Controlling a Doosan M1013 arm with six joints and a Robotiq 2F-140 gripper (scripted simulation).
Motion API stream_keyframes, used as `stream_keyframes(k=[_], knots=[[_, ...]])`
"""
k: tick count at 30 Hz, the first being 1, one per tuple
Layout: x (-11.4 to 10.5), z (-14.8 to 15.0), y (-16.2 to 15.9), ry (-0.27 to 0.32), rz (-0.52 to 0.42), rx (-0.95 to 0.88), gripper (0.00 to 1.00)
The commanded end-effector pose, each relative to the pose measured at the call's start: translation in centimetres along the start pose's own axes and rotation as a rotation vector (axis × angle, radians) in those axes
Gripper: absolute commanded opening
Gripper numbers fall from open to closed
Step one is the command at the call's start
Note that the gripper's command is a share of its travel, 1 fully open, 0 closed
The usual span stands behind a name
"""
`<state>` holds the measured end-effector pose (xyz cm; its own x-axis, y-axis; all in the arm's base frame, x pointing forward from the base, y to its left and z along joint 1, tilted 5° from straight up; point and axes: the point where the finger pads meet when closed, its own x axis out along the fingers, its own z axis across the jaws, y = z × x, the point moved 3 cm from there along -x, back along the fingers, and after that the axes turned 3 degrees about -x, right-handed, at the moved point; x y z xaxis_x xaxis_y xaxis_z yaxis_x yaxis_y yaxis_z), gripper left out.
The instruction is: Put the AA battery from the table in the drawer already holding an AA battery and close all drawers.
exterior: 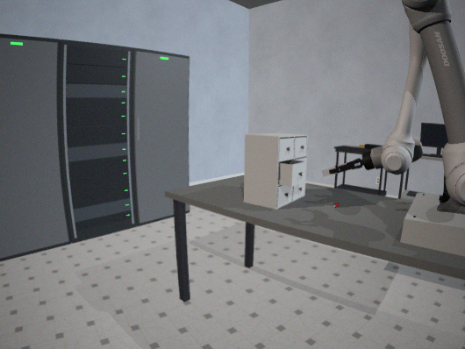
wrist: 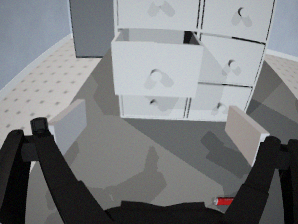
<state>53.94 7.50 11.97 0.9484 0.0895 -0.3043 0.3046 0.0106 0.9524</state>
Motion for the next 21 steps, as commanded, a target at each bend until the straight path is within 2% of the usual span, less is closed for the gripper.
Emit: stream_keyframes(k=[1, 4, 5, 21], knots=[[0.04, 0.01, -0.06, 0.0, 0.003, 0.0, 1.0], [0.05, 0.01, -0.07, 0.0, 0.004, 0.0, 1.0], [0.05, 0.01, -0.07, 0.0, 0.004, 0.0, 0.0], [0.05, 0.01, -0.07, 0.0, 0.004, 0.0, 0.0]])
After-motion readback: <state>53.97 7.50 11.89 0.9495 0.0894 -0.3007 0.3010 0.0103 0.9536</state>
